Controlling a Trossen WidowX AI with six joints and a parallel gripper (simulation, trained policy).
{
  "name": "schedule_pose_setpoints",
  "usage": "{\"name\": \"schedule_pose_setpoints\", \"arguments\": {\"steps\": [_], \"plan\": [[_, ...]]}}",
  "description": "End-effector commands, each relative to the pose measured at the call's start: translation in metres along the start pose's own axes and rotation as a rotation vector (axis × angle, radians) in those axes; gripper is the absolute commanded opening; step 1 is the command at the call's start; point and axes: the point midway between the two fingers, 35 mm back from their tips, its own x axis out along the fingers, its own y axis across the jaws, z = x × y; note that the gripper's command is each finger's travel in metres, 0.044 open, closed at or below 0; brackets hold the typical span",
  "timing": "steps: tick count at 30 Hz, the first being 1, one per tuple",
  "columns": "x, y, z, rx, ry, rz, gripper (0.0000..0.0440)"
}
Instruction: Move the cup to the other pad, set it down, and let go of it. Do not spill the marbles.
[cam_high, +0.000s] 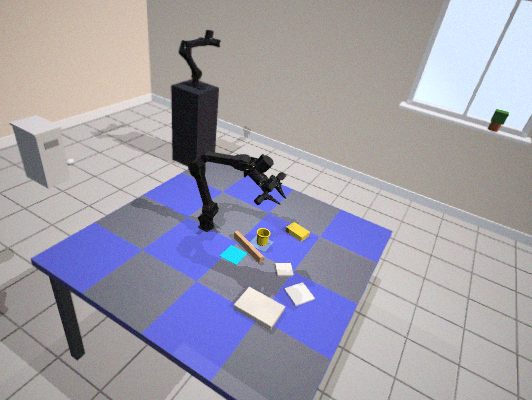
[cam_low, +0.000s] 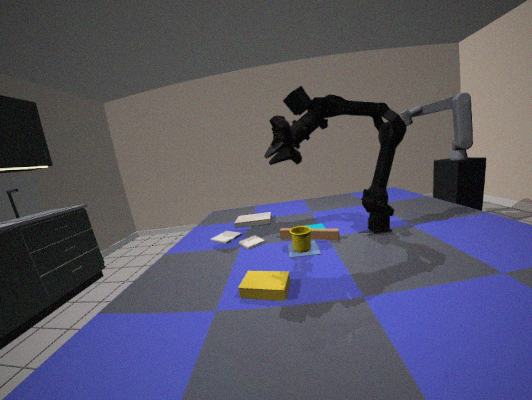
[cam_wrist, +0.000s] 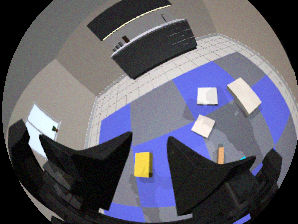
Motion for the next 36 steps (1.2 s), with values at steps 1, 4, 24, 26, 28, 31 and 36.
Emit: {"name": "schedule_pose_setpoints", "arguments": {"steps": [1,4,24,26,28,31,36], "plan": [[0.004,0.002,-0.006,0.058,0.053,-0.029,0.017],[0.007,0.002,-0.01,0.099,0.088,-0.057,0.017],[0.024,-0.014,-0.043,0.323,0.283,-0.308,0.0156],[0.026,-0.017,-0.047,0.338,0.299,-0.338,0.0153],[0.027,-0.02,-0.05,0.351,0.315,-0.369,0.0149],[0.029,-0.025,-0.056,0.367,0.337,-0.417,0.0142],[0.033,-0.037,-0.066,0.383,0.373,-0.501,0.0139]]}}
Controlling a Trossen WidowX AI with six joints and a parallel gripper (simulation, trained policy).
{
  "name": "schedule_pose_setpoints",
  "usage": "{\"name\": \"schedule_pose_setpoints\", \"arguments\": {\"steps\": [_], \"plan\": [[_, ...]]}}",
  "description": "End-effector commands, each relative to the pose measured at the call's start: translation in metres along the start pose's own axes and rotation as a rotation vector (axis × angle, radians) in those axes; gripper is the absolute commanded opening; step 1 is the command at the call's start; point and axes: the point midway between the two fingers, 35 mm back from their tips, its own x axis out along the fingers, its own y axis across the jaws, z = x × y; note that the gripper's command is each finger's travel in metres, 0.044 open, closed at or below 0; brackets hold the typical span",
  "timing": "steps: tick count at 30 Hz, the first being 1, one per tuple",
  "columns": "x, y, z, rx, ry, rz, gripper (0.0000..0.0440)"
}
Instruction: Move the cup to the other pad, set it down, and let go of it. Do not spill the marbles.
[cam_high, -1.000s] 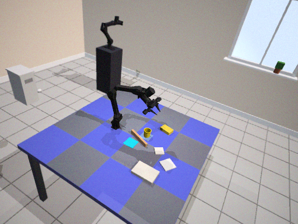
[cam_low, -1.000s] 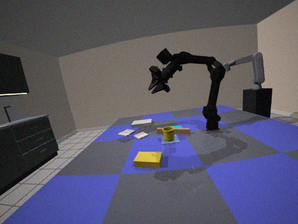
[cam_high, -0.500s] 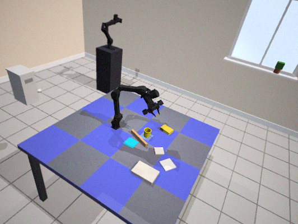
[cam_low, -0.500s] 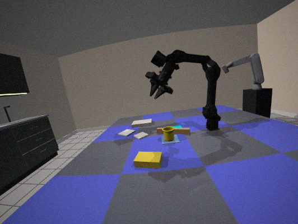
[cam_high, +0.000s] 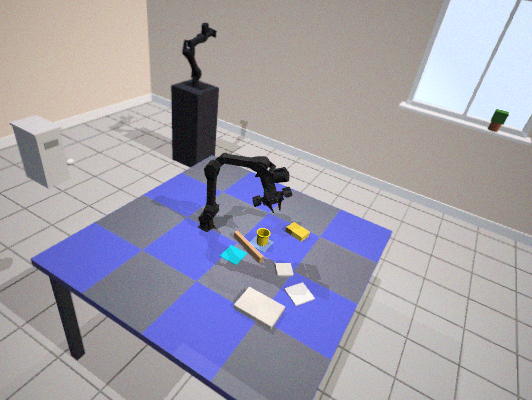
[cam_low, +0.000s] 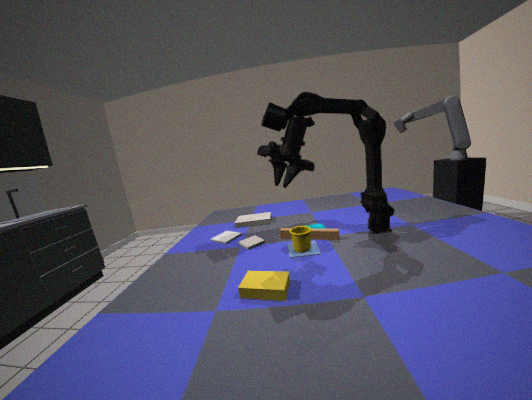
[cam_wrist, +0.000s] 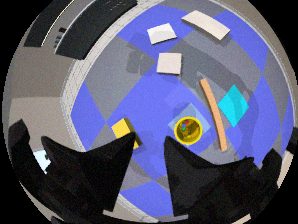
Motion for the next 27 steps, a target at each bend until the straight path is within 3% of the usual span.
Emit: {"name": "schedule_pose_setpoints", "arguments": {"steps": [1,27], "plan": [[0.01,-0.008,-0.002,0.023,0.016,-0.074,0.0141],[0.063,-0.07,-0.02,0.09,0.108,-0.497,0.017]]}}
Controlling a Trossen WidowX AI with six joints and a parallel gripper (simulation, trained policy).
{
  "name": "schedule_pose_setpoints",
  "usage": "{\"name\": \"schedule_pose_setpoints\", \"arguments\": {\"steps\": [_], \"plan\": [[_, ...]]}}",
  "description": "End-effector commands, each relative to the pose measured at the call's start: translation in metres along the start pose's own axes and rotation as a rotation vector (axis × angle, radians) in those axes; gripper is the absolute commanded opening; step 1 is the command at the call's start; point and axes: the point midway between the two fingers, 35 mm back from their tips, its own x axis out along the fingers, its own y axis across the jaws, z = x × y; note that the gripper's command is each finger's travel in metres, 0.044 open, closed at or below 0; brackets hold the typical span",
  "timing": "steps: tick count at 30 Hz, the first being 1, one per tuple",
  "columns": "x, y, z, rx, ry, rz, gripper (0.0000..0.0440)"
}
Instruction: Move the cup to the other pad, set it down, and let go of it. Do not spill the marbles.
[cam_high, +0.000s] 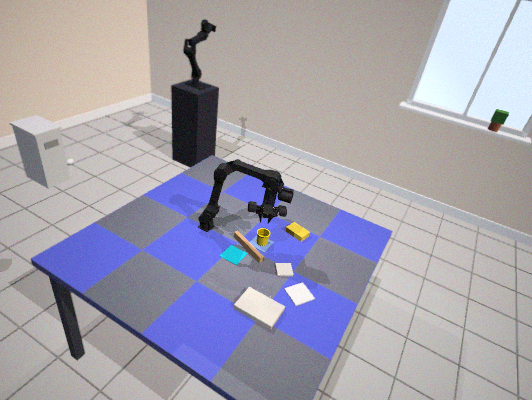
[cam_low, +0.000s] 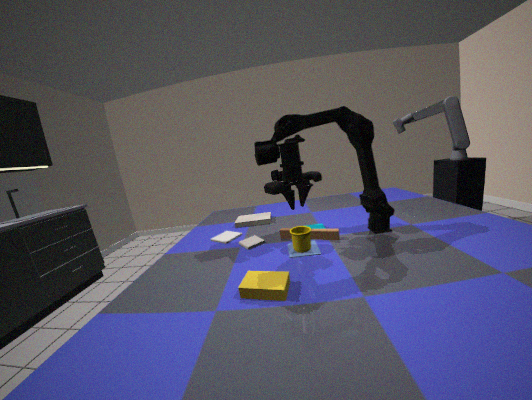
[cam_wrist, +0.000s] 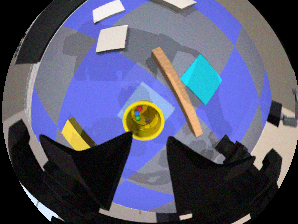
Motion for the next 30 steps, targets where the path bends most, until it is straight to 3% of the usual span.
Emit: {"name": "schedule_pose_setpoints", "arguments": {"steps": [1,30], "plan": [[0.013,-0.006,-0.001,0.018,0.003,-0.061,0.0172],[0.103,-0.017,-0.01,0.029,0.005,-0.221,0.0185]]}}
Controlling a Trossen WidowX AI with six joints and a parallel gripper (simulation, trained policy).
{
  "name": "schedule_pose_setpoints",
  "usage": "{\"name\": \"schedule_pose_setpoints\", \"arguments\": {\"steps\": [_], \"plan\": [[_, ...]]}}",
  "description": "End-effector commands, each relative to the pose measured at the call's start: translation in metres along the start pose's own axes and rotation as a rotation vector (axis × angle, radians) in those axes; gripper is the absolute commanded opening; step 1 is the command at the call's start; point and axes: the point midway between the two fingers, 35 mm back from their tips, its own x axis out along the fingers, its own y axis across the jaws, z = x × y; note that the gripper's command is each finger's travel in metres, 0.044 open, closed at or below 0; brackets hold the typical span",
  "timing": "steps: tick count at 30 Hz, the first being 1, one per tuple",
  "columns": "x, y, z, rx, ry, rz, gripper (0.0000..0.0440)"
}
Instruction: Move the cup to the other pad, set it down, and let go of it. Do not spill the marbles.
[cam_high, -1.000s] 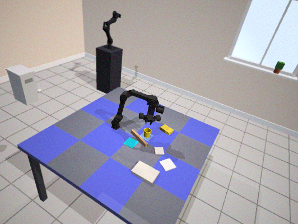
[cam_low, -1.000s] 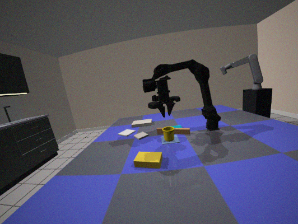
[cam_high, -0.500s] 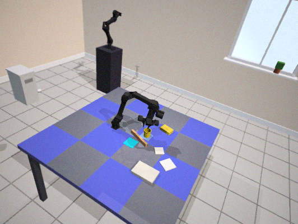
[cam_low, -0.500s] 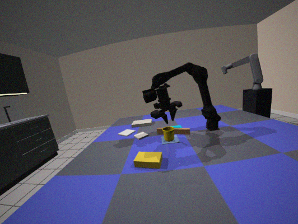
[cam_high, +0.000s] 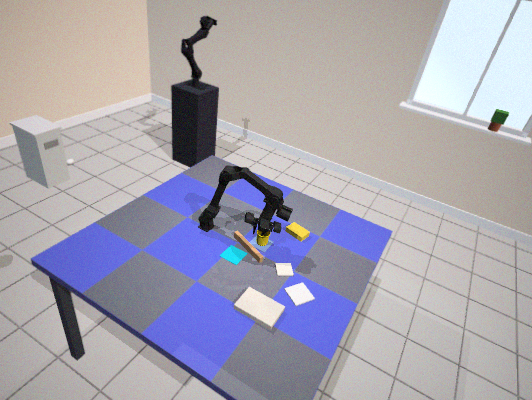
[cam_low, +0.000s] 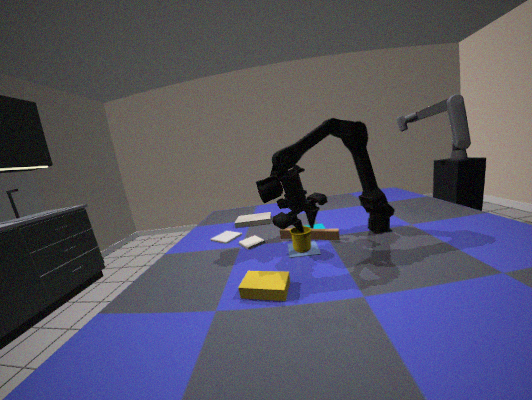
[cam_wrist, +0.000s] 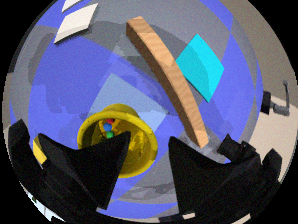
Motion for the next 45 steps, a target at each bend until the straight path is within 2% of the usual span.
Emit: {"name": "schedule_pose_setpoints", "arguments": {"steps": [1,5,12,14,29,37,45], "plan": [[0.018,0.0,-0.001,-0.022,-0.003,-0.024,0.0185],[0.031,0.002,-0.003,-0.049,0.003,-0.031,0.0183],[0.038,0.0,-0.001,-0.088,-0.008,-0.024,0.0025],[0.037,-0.002,0.0,-0.096,-0.012,-0.021,0.0003],[0.013,-0.02,0.005,-0.048,-0.002,0.009,0.0002],[-0.009,-0.036,0.011,0.017,0.006,0.046,0.0013],[-0.024,-0.048,0.024,0.092,0.005,0.091,0.0003]]}}
